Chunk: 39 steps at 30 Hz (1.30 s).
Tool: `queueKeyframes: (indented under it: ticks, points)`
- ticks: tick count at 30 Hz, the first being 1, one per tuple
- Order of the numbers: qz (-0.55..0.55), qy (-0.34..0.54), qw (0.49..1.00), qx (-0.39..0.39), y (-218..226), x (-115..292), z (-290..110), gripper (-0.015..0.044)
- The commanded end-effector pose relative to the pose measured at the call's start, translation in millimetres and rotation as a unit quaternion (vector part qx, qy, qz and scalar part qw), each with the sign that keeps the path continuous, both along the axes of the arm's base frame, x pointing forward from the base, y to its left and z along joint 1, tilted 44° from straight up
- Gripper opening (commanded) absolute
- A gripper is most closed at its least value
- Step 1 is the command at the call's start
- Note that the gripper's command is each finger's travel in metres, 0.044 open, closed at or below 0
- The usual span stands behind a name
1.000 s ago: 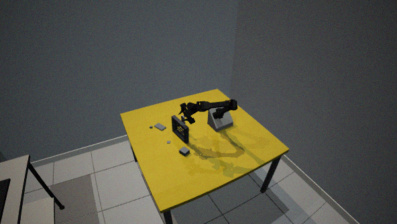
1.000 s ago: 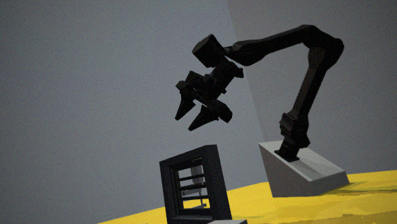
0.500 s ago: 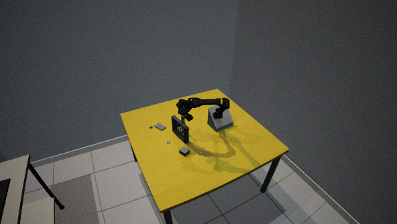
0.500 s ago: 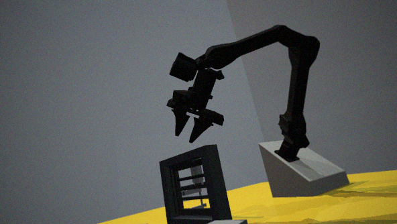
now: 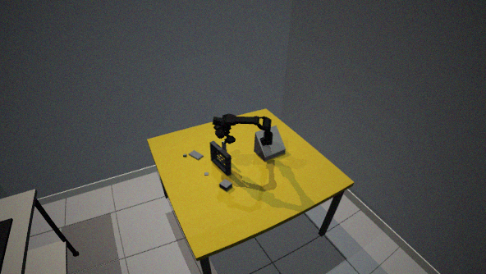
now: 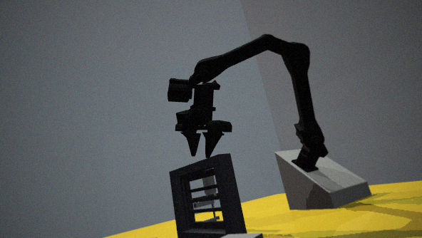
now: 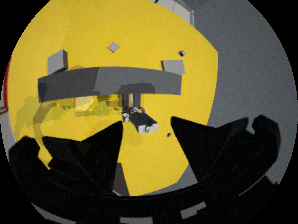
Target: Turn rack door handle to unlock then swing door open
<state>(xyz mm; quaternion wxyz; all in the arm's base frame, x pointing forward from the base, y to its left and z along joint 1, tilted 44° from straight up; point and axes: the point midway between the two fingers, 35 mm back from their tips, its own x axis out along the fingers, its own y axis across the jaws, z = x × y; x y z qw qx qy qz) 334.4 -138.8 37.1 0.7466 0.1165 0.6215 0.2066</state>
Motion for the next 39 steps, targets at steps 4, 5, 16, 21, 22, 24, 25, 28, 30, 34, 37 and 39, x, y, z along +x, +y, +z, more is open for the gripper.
queueKeyframes:
  ticks: [4,5,16,21,22,24,25,28,30,34,37,39]
  points:
    - [0.003,0.028,0.998,0.058,-8.0,-9.2,-11.8,0.0287]
    - [0.003,0.033,0.997,0.068,-9.0,-10.8,-13.7,0.0287]
    - [-0.001,0.061,0.988,0.141,-15.6,-22.6,-26.3,0.0287]
    - [-0.001,0.061,0.988,0.141,-11.1,-21.6,-31.8,0.0287]
    - [-0.001,0.061,0.988,0.141,-10.0,-21.4,-33.0,0.0287]
    - [-0.001,0.061,0.988,0.141,-7.9,-21.0,-35.5,0.0287]
    - [-0.001,0.061,0.988,0.141,-6.8,-20.8,-36.7,0.0287]
    - [-0.001,0.061,0.988,0.141,-3.5,-20.2,-40.4,0.0287]
    - [-0.001,0.061,0.988,0.141,-1.3,-19.9,-42.9,0.0287]
    - [-0.001,0.061,0.988,0.141,3.1,-19.4,-47.7,0.0287]
    - [-0.001,0.061,0.988,0.141,6.5,-19.1,-51.3,0.0287]
    - [-0.001,0.061,0.988,0.141,8.7,-19.0,-53.6,0.0287]
